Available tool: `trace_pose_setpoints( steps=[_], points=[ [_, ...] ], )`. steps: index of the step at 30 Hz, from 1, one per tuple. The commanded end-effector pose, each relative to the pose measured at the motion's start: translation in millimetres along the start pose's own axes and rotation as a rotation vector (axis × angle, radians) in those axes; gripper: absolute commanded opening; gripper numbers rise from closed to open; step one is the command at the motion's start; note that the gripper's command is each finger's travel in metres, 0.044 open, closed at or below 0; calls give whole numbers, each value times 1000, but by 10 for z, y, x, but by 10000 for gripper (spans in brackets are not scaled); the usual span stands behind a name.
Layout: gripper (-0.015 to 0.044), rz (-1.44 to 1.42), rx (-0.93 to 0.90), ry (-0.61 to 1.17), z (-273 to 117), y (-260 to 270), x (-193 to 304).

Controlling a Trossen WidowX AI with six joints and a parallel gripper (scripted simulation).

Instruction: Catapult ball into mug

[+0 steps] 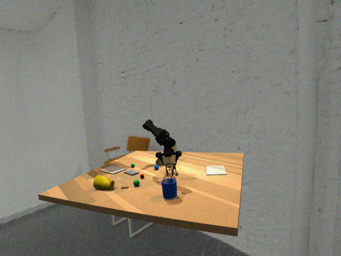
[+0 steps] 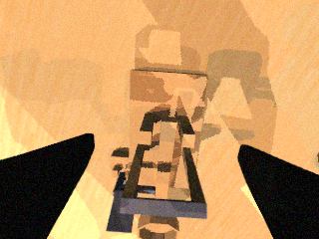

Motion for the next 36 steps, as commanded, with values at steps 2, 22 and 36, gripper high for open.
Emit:
trace_pose_setpoints(
  steps=[2,22,36],
  points=[
    [440,-5,5,14,205,-15,36],
    [440,-6,6,14,490,-21,36],
    [440,-6,8,15,716,-28,54]
  ],
)
Point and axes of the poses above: the point midway between the two fingers, 35 mm back from their tips, its own z axis out along the fingers, its own y axis across the jaws, x = y × z, the point moved 1 cm from there along -z, back along the fingers
